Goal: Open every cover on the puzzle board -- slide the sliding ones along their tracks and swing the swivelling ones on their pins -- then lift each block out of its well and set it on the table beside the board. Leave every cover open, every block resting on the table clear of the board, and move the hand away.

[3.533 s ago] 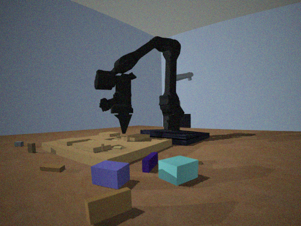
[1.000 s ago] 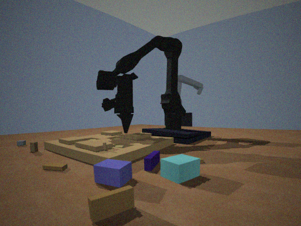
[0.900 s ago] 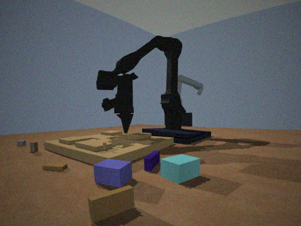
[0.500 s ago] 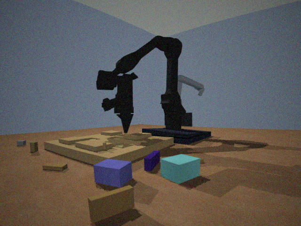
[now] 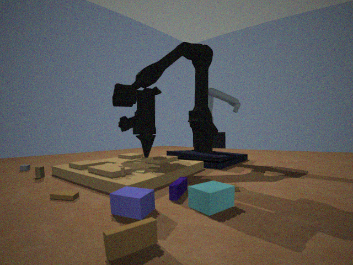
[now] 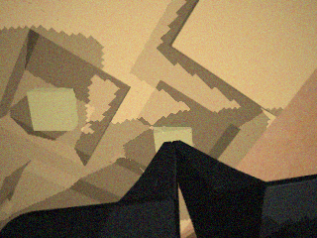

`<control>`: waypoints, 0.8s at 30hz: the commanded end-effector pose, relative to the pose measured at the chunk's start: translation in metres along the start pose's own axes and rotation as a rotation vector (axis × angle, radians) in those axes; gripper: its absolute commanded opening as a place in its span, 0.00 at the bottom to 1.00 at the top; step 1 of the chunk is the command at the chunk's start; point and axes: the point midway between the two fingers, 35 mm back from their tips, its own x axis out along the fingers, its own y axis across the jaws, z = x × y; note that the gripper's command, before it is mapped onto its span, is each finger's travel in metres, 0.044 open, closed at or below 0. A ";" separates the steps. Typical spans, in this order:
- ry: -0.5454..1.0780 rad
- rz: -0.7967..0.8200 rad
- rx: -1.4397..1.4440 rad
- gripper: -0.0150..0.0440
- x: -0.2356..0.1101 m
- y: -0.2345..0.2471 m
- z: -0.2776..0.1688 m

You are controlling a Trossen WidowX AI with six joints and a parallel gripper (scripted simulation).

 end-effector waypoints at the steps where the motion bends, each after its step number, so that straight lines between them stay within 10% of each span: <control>1: 0.008 -0.007 -0.005 0.25 0.005 -0.002 -0.002; 24: 0.008 -0.007 -0.005 0.25 0.010 -0.001 0.003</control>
